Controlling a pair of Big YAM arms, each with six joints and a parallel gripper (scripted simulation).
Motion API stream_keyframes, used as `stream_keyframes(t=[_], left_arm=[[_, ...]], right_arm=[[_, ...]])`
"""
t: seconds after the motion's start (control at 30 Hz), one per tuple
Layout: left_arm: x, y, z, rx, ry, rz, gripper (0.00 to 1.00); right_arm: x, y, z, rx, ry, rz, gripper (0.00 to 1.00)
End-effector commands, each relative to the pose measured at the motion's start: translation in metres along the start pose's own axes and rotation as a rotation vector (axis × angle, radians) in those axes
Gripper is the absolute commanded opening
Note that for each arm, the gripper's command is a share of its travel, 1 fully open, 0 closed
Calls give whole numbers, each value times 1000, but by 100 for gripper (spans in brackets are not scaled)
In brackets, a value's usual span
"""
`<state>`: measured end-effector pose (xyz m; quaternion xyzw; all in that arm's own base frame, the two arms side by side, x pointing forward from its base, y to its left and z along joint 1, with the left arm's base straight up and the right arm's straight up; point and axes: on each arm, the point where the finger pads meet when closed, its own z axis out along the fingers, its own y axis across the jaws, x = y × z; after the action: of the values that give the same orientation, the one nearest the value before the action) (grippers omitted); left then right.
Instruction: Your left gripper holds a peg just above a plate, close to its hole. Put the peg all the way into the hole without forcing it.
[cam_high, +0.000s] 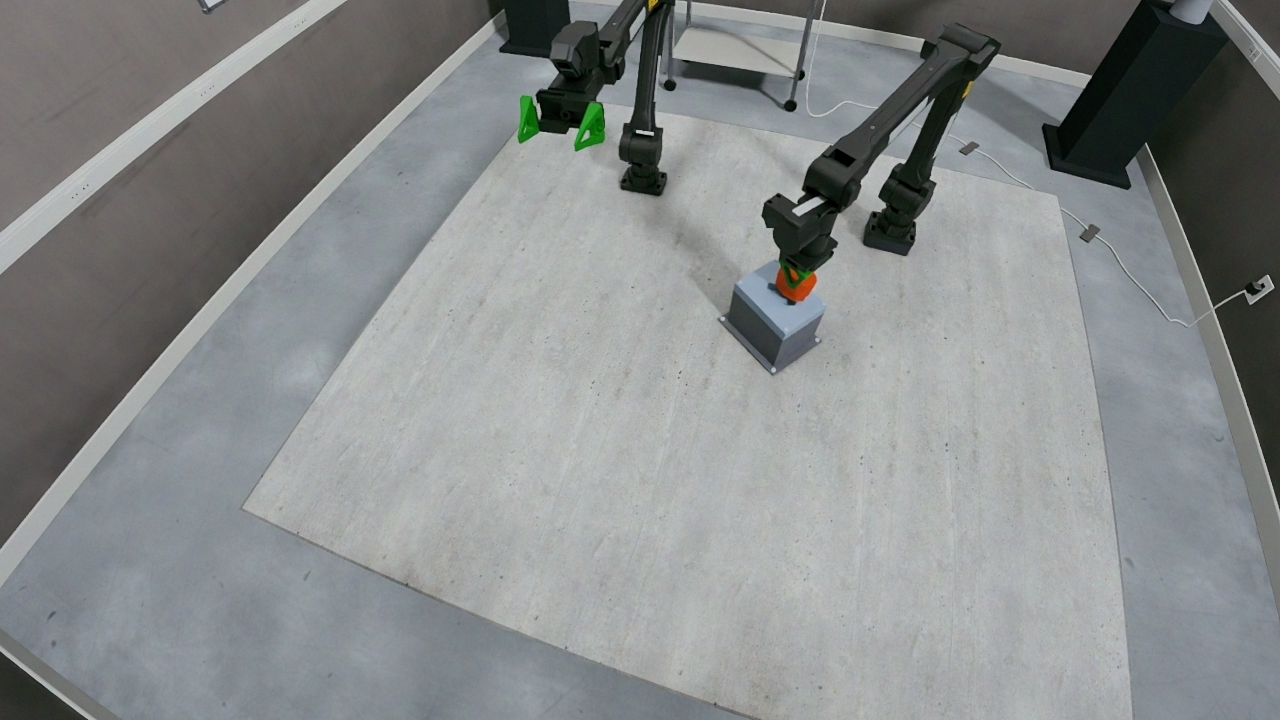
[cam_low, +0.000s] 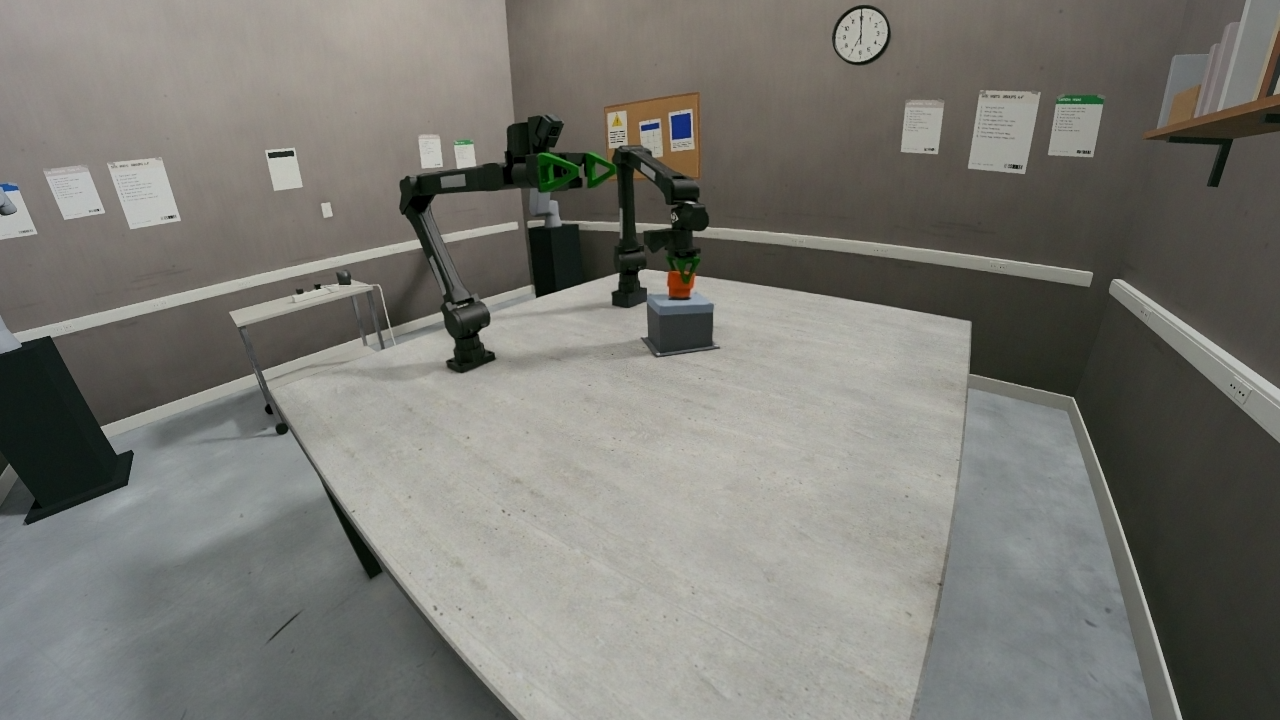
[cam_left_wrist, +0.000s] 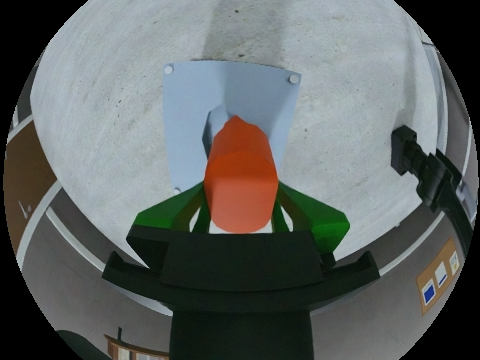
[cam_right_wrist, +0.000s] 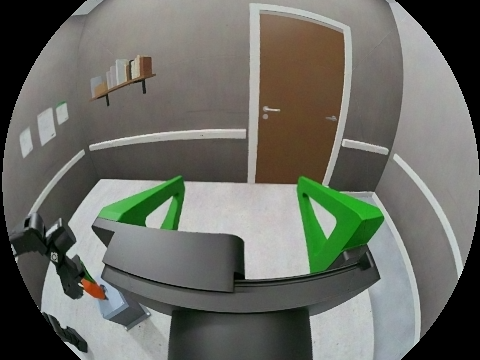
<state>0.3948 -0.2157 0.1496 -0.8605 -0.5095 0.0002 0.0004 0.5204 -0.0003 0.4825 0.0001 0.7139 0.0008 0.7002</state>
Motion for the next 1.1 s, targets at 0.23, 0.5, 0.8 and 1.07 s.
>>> stream_keyframes(t=[0.23, 0.5, 0.8, 1.07], left_arm=[[0, 4, -6, -17, -2, 0, 0], [0, 4, -6, -17, -2, 0, 0], [0, 5, -7, -20, -2, 0, 46], [0, 6, -8, -23, -2, 0, 46]], right_arm=[[-10, 0, -1, 1, -19, -1, 100], [-10, 0, -1, 1, -19, -1, 100], [23, 65, -32, -131, 32, -6, 100], [79, 192, -128, -453, 94, -31, 100]])
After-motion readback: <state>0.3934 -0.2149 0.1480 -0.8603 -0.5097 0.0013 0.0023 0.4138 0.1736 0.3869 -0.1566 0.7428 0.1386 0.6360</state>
